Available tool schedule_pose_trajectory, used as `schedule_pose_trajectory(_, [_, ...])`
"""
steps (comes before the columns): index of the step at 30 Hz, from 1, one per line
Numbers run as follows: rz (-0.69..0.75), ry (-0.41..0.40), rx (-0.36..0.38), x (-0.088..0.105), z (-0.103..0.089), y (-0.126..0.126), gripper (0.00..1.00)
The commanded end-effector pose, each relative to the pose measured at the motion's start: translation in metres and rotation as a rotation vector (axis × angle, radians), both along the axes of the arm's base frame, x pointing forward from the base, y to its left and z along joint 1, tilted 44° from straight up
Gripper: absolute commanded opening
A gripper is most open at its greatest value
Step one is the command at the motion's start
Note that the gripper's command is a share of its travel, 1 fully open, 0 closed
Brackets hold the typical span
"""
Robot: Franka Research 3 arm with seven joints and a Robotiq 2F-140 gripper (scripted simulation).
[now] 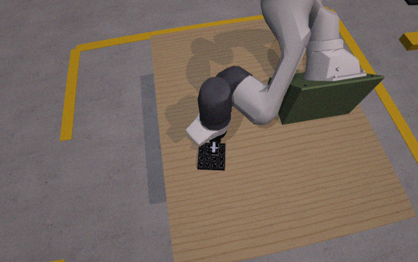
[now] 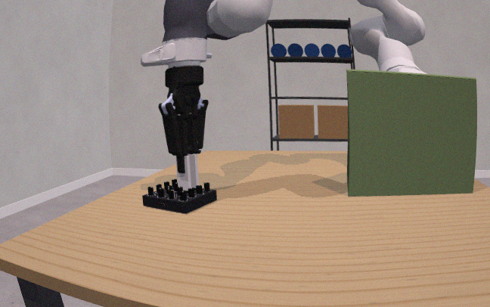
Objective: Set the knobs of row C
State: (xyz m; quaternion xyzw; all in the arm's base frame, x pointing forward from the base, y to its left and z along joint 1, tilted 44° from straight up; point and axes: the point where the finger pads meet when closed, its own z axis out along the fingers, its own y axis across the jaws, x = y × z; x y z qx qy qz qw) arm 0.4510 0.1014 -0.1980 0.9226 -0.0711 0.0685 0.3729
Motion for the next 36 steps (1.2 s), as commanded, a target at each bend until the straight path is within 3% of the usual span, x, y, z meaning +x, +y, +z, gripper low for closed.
schedule_pose_trajectory(1, [-0.001, -0.004, 0.006, 0.001, -0.0015, 0.0013, 0.12])
schedule_pose_trajectory(33, [-0.001, -0.004, 0.006, 0.001, -0.0015, 0.0013, 0.12])
schedule_pose_trajectory(34, [-0.001, -0.004, 0.006, 0.001, -0.0015, 0.0013, 0.05])
schedule_pose_trajectory(36, [-0.001, -0.004, 0.006, 0.001, -0.0015, 0.0013, 0.05])
